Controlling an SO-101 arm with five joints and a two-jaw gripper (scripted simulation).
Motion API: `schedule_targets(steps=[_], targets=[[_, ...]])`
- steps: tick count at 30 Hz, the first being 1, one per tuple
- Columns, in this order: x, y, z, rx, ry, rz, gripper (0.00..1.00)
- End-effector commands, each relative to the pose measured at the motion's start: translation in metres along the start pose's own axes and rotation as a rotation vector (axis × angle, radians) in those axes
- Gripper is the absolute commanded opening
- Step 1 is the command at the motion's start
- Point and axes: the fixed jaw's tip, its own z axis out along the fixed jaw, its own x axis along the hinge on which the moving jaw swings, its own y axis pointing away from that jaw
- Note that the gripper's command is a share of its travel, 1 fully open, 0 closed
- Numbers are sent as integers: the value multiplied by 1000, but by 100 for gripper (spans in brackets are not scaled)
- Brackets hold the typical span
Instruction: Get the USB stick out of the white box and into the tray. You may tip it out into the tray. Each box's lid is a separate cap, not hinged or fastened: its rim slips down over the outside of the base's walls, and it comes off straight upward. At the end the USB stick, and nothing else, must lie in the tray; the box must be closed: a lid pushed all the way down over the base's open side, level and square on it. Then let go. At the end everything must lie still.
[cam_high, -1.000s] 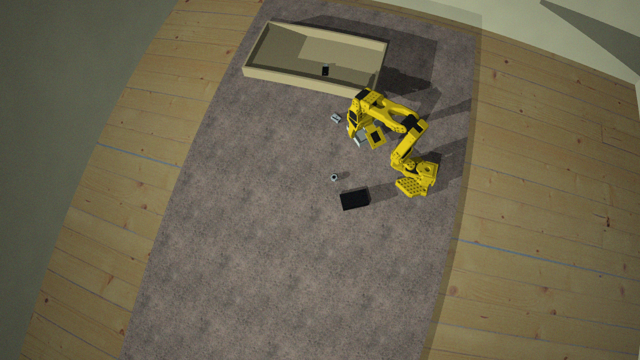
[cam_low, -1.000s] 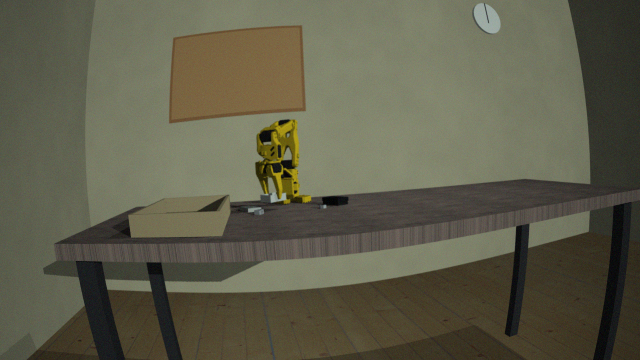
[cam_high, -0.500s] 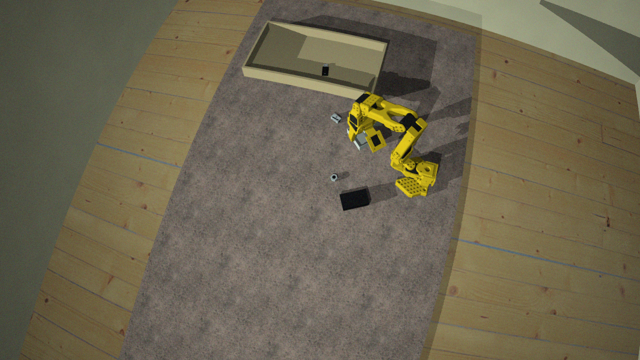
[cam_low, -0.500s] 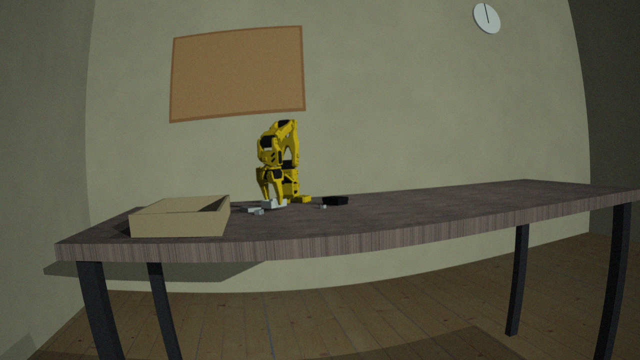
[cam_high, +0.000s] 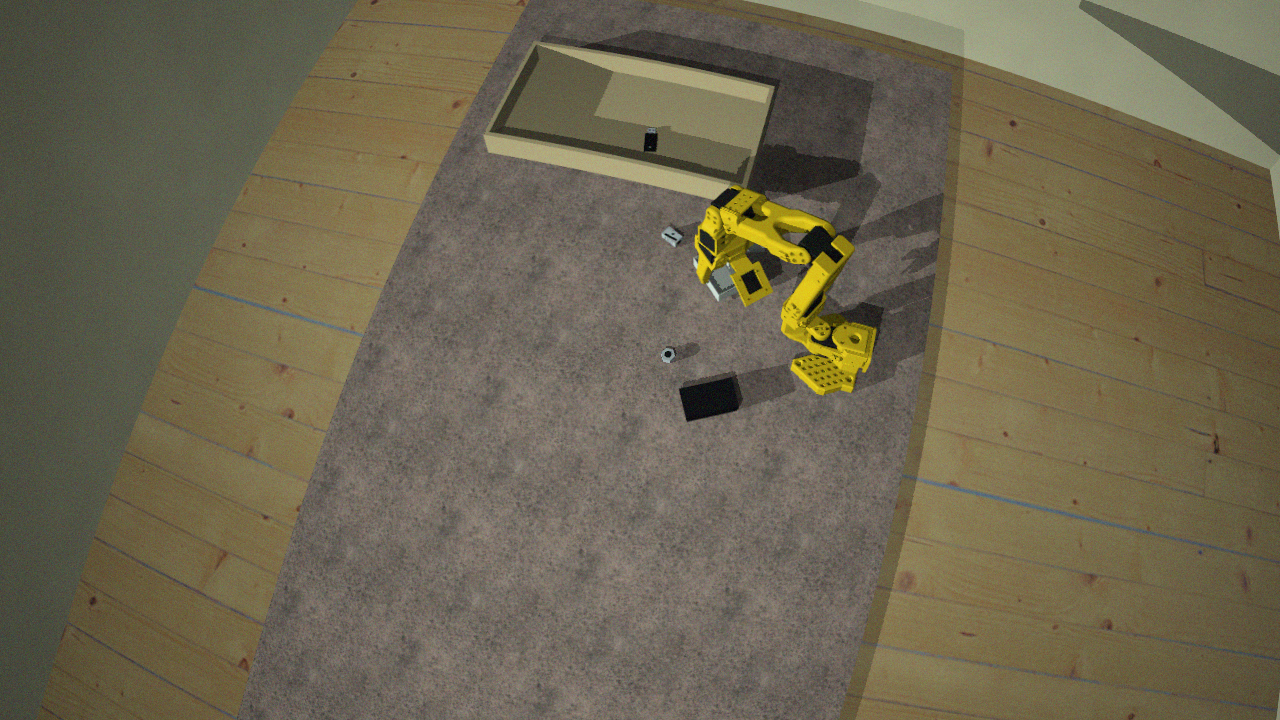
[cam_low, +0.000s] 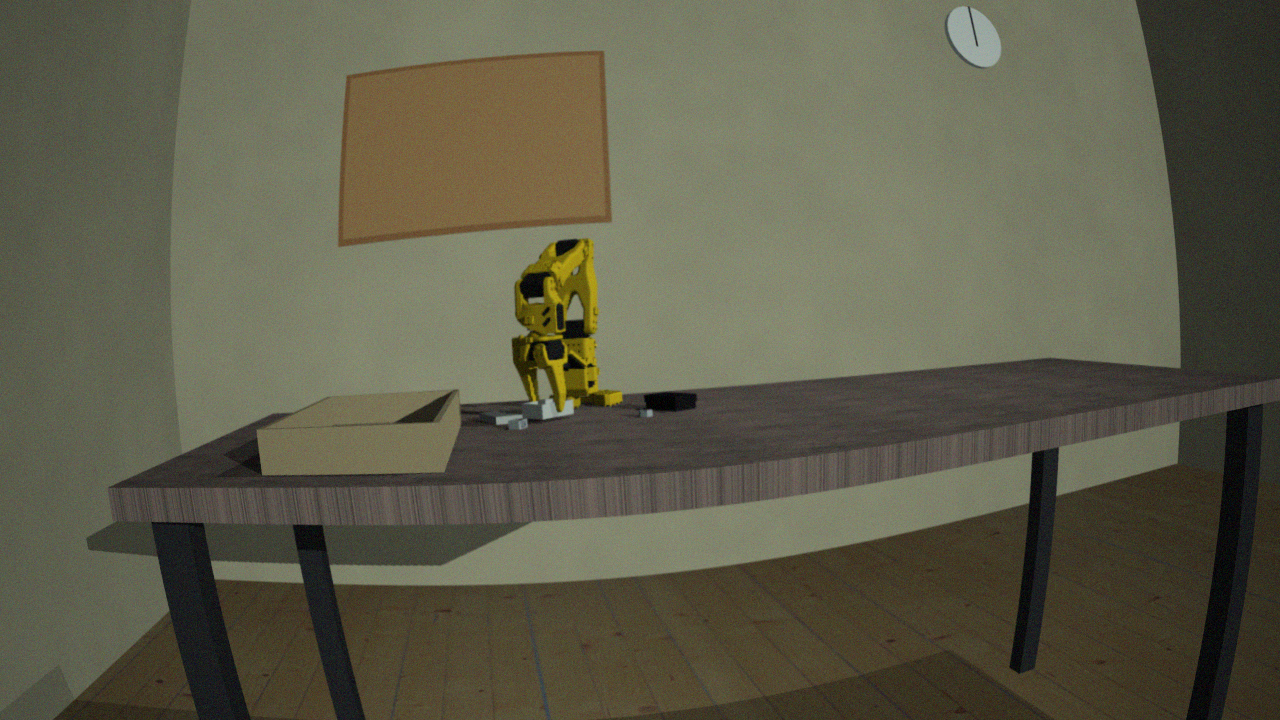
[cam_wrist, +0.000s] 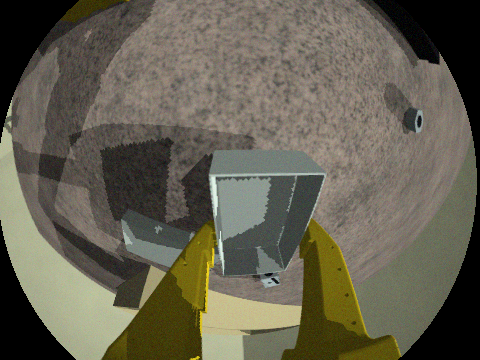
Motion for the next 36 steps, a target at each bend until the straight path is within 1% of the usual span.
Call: schedule_targets(steps=[1,17,27,36], targets=[[2,-2,-1,6,16,3,21],[2,-2,-1,6,16,3,21],[1,-2,3,6,16,3,21],[0,-2,3,6,16,3,21]])
